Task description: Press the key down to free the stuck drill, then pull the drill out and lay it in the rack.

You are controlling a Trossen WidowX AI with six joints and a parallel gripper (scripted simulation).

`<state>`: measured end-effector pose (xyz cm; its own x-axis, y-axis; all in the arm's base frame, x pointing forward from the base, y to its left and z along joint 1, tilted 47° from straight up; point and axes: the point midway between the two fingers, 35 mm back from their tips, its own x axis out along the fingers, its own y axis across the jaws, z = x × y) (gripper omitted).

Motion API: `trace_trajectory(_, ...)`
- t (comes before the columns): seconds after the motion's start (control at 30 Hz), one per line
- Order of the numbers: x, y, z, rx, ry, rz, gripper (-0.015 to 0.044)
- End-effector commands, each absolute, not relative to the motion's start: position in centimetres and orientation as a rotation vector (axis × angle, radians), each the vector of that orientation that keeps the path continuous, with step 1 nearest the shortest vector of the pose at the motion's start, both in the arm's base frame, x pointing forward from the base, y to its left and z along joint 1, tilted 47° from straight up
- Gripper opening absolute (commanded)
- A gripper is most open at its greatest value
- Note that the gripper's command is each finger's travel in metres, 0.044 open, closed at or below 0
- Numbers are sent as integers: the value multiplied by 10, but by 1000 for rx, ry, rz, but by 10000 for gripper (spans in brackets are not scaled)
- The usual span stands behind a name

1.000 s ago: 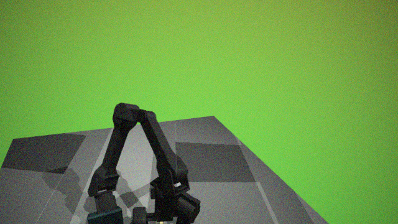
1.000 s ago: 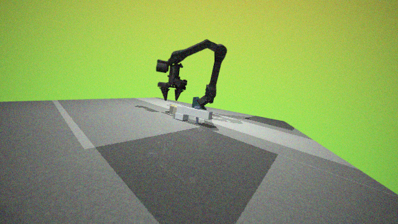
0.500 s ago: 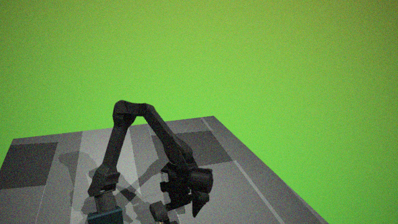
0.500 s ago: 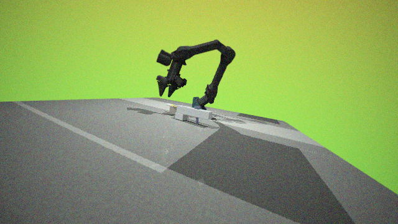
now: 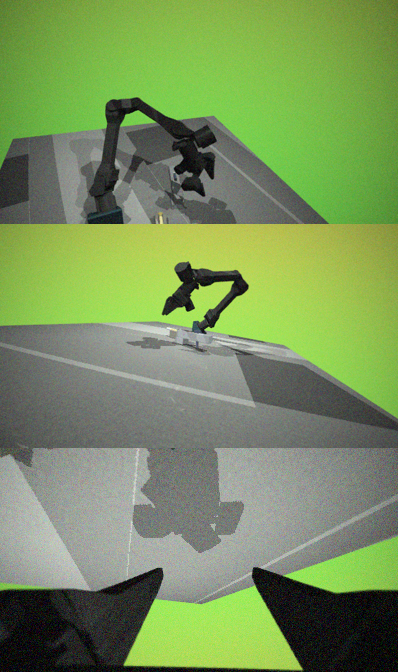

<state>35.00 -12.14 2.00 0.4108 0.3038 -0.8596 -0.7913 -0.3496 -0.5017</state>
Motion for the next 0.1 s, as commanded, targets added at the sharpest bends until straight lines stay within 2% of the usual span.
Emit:
trace_trajectory(0.0, 380, -102, 51, -1702, 320, 1156, 440)
trace_trajectory(0.07, 393, -89, 70, -1771, 257, 1119, 440)
